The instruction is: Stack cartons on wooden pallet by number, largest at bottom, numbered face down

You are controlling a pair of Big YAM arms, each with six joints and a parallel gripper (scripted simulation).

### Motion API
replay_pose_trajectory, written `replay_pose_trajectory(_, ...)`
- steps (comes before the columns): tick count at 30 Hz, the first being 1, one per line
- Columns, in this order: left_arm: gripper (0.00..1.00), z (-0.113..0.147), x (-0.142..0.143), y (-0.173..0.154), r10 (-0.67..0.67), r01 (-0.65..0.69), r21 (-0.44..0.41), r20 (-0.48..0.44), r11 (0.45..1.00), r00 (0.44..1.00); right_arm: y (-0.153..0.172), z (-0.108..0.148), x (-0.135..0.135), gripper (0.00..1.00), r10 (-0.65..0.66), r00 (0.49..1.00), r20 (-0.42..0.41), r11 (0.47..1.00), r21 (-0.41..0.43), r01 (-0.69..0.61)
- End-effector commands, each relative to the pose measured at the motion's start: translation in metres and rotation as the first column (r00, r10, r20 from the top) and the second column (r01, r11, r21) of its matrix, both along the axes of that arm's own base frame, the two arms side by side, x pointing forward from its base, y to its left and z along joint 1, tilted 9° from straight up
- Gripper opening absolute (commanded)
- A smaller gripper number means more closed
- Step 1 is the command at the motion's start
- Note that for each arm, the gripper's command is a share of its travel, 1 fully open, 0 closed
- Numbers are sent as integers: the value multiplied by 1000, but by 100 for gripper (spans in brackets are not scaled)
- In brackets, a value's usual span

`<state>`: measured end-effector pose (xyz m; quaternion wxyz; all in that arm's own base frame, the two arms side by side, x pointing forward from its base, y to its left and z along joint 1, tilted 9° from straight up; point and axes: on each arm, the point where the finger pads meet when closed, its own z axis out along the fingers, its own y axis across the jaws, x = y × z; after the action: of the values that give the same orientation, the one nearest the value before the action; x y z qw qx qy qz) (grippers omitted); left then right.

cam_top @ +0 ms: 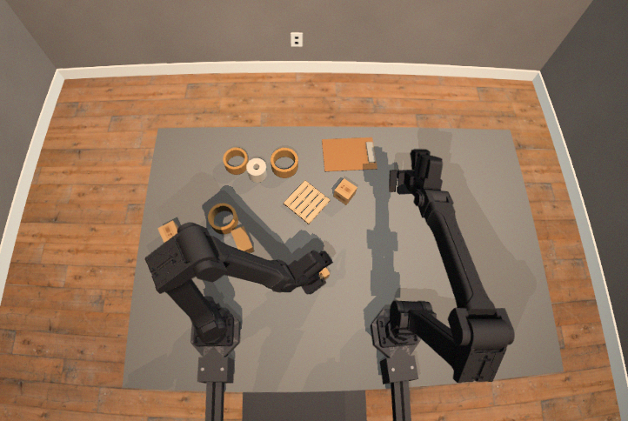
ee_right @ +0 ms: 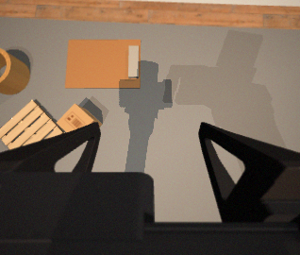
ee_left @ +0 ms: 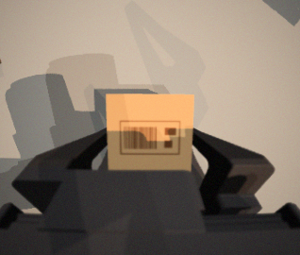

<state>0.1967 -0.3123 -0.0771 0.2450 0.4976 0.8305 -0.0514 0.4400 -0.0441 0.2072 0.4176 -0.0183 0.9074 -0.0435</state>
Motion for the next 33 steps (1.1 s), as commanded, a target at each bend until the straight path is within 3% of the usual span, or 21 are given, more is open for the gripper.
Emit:
replay_pose_trajectory(1,71,2,4,-2,5,-5,-10,5,1000,1000,-4,28,17,100,2,998,55,1000,-15,-1)
replay_pose_trajectory(2,82,0,2,9,14,-14,2,-1,1000,1000,-4,28,17,100,2,998,55,1000,-15,-1)
replay_pose_trajectory(3,83,4,-1,6,4,-4,-7,2,1000,1000,-4,28,17,100,2,998,55,1000,-15,-1)
replay_pose_trajectory(14,83,-2,-12,24,12,-11,28,-22,1000,1000,-4,28,17,100,2,998,55,1000,-15,-1)
replay_pose_trajectory(21,83,16,-17,19,3,-3,10,-11,1000,1000,-4,28,17,100,2,998,55,1000,-15,-1)
replay_pose_trajectory(23,100,16,-21,26,3,-3,20,-15,1000,1000,-4,28,17,100,2,998,55,1000,-15,-1)
replay_pose_trajectory(26,100,17,-23,28,3,-3,22,-17,1000,1000,-4,28,17,100,2,998,55,1000,-15,-1)
replay_pose_trajectory(33,100,60,-39,42,4,-3,17,-12,1000,1000,-4,28,17,100,2,998,55,1000,-15,-1)
